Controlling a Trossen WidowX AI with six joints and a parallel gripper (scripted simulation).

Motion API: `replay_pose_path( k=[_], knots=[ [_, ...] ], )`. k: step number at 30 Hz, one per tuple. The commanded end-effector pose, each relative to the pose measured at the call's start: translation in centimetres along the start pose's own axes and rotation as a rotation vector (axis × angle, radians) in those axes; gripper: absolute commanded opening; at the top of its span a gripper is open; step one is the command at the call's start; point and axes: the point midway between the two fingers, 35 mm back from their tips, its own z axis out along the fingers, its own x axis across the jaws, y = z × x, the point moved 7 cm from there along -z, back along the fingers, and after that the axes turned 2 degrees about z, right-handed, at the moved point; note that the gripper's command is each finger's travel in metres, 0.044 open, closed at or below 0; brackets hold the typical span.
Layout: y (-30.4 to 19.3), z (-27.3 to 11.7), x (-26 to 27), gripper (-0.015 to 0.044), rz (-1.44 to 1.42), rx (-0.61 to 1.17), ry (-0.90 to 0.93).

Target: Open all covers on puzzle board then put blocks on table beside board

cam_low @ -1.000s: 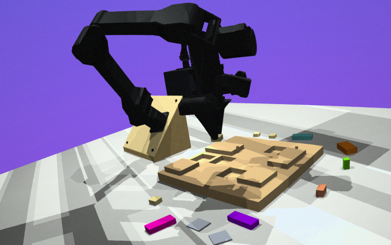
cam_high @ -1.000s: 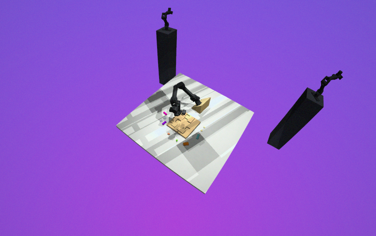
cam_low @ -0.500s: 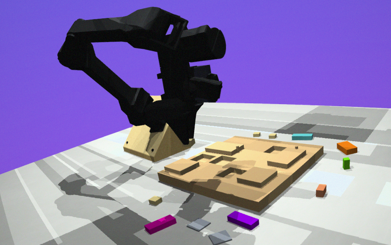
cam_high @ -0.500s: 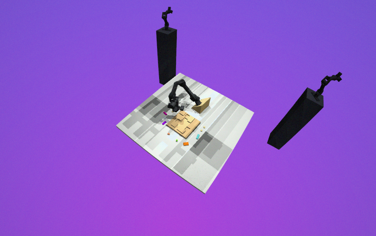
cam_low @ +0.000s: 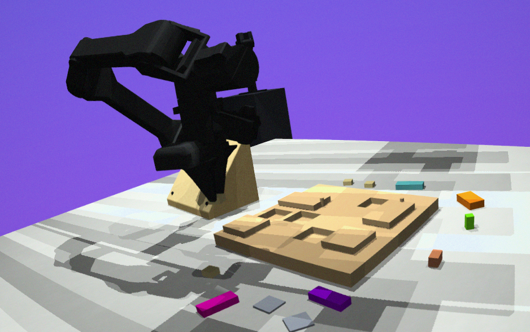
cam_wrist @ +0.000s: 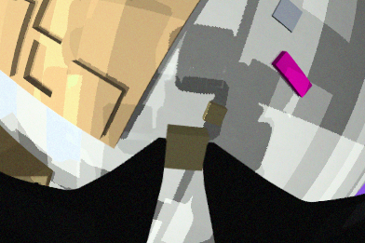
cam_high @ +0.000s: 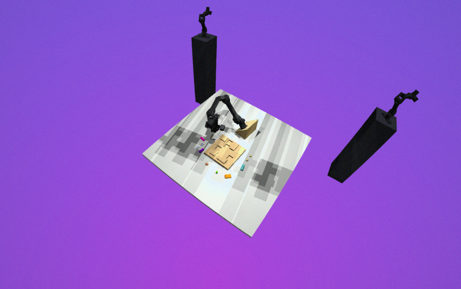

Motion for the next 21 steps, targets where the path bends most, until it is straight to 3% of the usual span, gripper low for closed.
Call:
replay_pose_path(
  k=[1, 21],
  knots=[
    [-1.5, 0.0, -0.4, 0.0080, -0.004, 0.001, -0.005],
    [-6.9, 0.5, -1.2, 0.0080, -0.004, 0.008, -0.012]
  ],
)
